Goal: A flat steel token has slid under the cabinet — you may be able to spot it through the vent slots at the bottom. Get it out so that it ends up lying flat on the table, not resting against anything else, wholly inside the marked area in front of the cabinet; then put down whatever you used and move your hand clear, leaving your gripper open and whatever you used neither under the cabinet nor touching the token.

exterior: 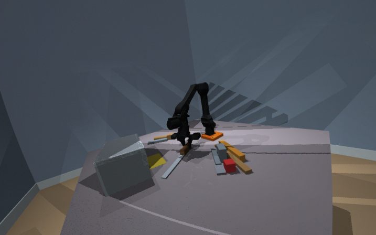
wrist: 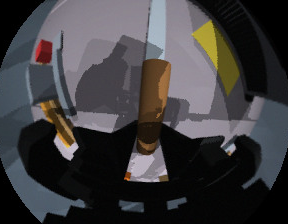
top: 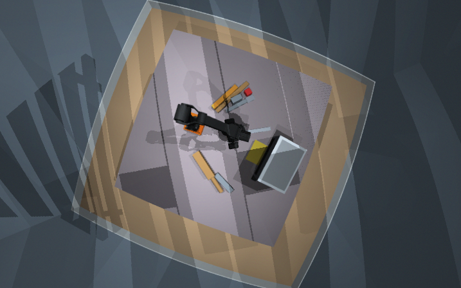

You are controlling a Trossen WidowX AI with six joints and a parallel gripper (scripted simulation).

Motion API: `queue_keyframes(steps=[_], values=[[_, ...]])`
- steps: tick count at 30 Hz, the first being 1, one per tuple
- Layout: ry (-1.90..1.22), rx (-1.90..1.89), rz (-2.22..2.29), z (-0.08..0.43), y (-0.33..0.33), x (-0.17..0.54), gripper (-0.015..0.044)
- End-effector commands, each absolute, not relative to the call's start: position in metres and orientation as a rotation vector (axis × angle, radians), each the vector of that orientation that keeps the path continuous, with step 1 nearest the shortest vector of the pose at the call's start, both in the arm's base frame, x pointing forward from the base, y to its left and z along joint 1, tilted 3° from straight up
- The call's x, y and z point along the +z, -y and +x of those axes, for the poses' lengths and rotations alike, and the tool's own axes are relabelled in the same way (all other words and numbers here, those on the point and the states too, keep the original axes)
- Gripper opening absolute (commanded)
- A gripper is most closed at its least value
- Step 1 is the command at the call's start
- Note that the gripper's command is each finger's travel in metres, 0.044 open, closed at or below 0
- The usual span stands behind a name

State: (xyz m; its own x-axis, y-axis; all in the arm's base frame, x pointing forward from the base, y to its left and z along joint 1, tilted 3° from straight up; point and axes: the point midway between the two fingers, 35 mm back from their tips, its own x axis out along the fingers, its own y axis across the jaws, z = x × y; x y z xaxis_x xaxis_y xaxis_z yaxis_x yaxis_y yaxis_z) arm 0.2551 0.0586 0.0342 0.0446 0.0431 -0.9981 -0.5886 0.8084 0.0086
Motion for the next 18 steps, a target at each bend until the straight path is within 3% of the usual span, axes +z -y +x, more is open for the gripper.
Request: queue_keyframes(steps=[1, 18], values=[[-1.456, 0.507, -0.466, 0.255, -0.054, 0.035, 0.0000], [-1.457, 0.506, -0.467, 0.255, -0.037, 0.034, 0.0000]])
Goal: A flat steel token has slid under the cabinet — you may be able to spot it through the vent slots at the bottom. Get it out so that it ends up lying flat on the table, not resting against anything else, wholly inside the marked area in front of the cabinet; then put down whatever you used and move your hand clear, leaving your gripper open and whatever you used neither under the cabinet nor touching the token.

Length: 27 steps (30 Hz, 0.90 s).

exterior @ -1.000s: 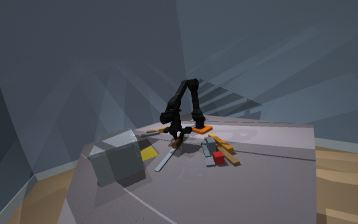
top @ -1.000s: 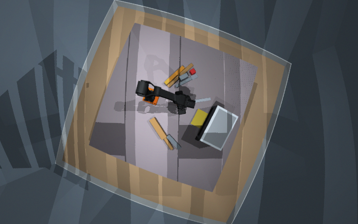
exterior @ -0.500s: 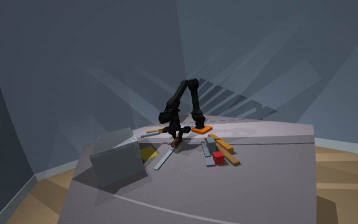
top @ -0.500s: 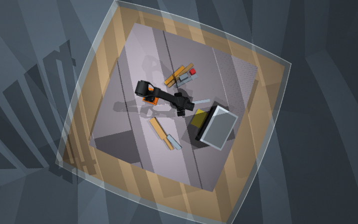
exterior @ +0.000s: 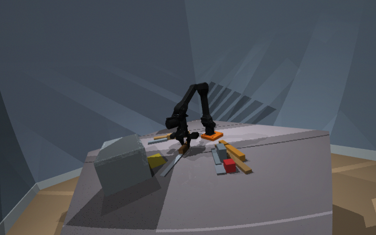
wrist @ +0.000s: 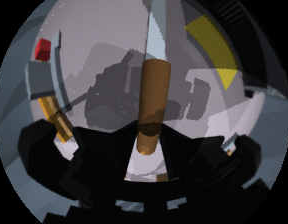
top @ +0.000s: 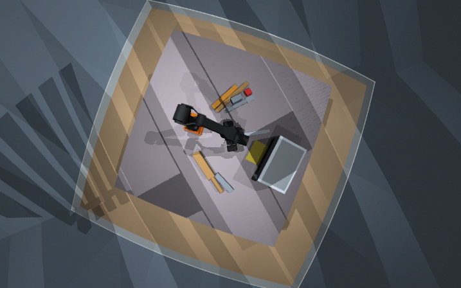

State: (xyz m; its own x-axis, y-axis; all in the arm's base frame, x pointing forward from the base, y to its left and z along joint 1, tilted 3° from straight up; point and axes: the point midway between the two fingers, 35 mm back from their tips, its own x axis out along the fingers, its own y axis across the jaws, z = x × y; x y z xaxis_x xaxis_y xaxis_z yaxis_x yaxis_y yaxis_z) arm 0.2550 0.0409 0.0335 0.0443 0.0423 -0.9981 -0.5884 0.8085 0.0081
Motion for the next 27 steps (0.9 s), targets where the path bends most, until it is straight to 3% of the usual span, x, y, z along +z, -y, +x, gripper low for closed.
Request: queue_keyframes(steps=[1, 27], values=[[-1.457, 0.506, -0.467, 0.255, -0.036, 0.034, 0.0000], [-1.457, 0.504, -0.468, 0.256, -0.010, 0.033, 0.0000]])
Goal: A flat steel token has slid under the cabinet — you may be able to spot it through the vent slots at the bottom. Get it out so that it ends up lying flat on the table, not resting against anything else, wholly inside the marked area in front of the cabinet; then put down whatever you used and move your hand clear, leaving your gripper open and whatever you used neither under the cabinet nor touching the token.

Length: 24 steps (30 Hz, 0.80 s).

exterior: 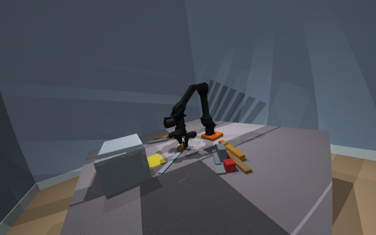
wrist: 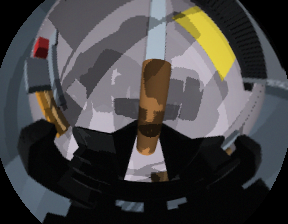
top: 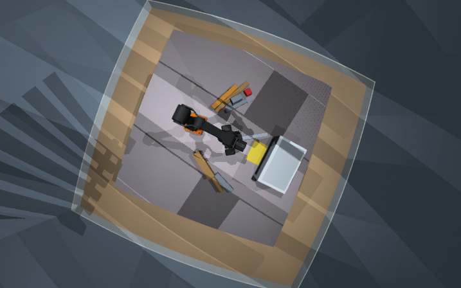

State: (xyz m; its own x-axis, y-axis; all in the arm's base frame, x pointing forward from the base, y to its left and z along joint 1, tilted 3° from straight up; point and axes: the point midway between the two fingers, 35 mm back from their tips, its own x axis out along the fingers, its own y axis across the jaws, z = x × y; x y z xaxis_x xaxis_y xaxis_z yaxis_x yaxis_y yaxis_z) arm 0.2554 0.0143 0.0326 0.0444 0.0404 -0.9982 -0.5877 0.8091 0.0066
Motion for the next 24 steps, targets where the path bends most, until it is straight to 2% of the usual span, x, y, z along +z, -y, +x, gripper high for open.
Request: queue_keyframes(steps=[1, 24], values=[[-1.457, 0.504, -0.468, 0.256, -0.009, 0.033, 0.0000], [-1.458, 0.503, -0.470, 0.256, 0.014, 0.032, 0.0000]])
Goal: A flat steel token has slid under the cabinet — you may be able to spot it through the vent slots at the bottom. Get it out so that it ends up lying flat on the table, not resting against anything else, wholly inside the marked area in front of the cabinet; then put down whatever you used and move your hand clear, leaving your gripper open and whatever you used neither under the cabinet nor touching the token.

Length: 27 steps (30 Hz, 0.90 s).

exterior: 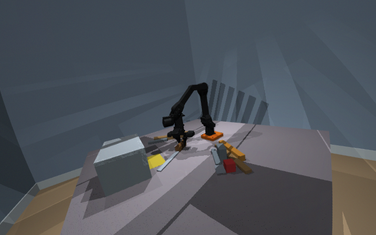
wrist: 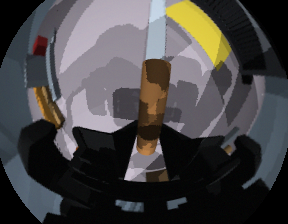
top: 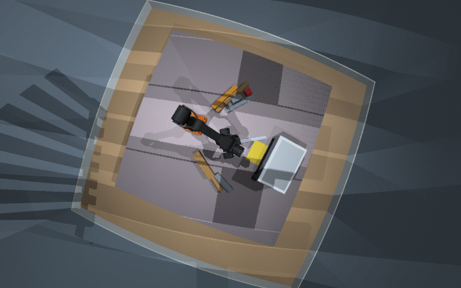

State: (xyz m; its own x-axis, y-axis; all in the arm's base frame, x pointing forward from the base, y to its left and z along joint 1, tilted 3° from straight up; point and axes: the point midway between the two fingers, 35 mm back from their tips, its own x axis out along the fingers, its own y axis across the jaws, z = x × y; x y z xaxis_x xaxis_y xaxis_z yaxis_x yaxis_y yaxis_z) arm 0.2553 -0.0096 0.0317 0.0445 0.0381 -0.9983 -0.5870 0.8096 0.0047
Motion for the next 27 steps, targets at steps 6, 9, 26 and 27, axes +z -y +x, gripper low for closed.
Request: queue_keyframes(steps=[6, 9, 26, 27], values=[[-1.458, 0.503, -0.470, 0.256, 0.020, 0.032, 0.0000], [-1.458, 0.502, -0.470, 0.256, 0.022, 0.032, 0.0000], [-1.459, 0.501, -0.471, 0.256, 0.039, 0.031, 0.0000], [-1.459, 0.501, -0.471, 0.256, 0.040, 0.031, 0.0000]])
